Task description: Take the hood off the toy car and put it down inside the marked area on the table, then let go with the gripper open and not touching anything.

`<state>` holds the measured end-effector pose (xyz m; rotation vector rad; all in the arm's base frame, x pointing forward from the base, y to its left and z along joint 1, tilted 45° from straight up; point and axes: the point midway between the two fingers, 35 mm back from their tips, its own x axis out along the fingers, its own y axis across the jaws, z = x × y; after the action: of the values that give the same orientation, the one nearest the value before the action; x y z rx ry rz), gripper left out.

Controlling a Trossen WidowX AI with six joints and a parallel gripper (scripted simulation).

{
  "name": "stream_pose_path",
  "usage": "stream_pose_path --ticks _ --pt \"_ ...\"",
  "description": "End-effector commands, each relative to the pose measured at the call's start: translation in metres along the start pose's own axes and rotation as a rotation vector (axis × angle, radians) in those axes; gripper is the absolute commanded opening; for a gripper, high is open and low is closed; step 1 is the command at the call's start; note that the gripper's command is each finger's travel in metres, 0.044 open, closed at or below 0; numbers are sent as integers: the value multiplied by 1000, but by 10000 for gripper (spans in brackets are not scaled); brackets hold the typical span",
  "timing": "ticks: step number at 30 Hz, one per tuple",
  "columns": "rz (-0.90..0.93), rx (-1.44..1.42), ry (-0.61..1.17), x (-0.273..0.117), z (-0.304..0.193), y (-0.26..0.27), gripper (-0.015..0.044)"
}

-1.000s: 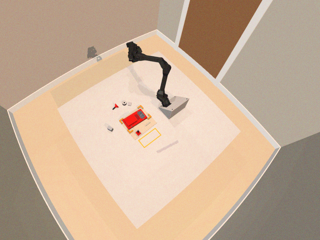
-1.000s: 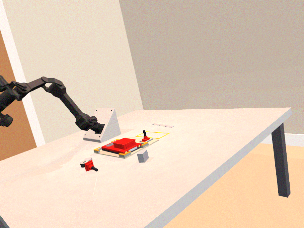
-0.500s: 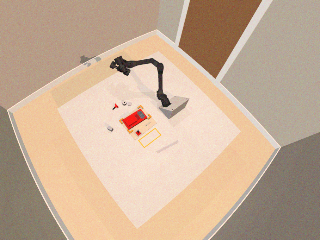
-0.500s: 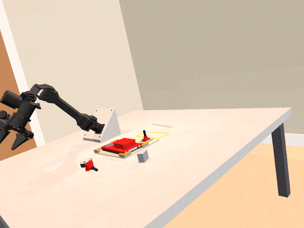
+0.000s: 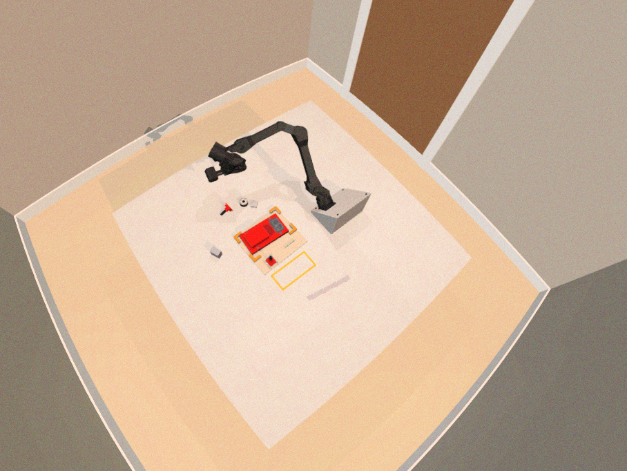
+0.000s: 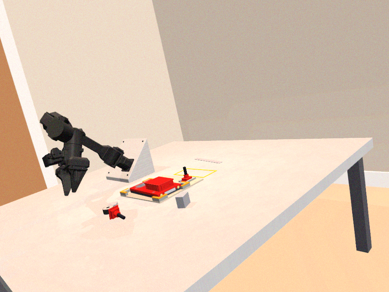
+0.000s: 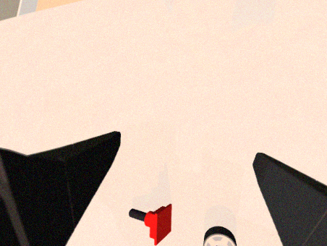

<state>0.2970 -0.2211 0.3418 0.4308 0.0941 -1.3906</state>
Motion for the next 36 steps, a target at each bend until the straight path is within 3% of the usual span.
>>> stream_pose_path --ticks 1,9,18,36 --pt "32 -236 113 -5 -52 22 440" --pt "108 -846 352 -44 -176 41 440" --pt "138 -1580 542 -107 -283 15 440" --pt "138 -1596 545 -99 -289 12 440"
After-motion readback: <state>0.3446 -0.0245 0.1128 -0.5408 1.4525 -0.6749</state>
